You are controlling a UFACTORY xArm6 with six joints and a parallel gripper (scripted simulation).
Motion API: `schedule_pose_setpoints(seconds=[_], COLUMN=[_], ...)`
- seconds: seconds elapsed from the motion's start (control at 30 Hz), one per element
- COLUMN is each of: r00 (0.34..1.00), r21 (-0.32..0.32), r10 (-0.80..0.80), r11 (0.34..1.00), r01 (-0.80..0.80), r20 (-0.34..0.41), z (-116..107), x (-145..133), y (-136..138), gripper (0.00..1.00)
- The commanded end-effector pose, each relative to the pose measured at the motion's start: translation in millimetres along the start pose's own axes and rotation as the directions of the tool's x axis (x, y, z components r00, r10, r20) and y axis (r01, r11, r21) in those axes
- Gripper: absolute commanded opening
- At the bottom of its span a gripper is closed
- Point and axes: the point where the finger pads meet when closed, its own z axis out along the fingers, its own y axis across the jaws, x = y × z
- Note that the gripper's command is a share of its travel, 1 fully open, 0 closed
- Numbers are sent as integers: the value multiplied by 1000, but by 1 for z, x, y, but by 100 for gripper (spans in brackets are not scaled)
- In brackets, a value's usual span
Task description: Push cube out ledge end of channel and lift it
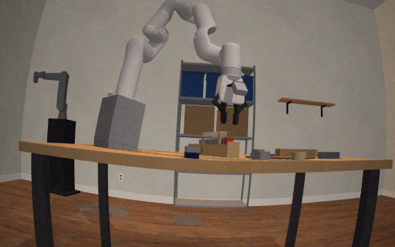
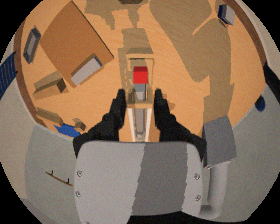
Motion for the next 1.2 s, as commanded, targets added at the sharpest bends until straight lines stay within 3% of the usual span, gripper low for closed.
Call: schedule_pose_setpoints(seconds=[0.0, 0.53, 0.8, 1.17], r00=[1000, 1000, 1000, 1000], r21=[3, 3, 3, 3], r10=[1, 1, 1, 1], r11=[1000, 1000, 1000, 1000], r01=[-1, -1, -1, -1], r20=[-3, -3, -2, -2], z=[-1, 0, 43, 51], x=[2, 2, 2, 2], y=[-1, -1, -1, -2], gripper=[43, 43, 43, 43])
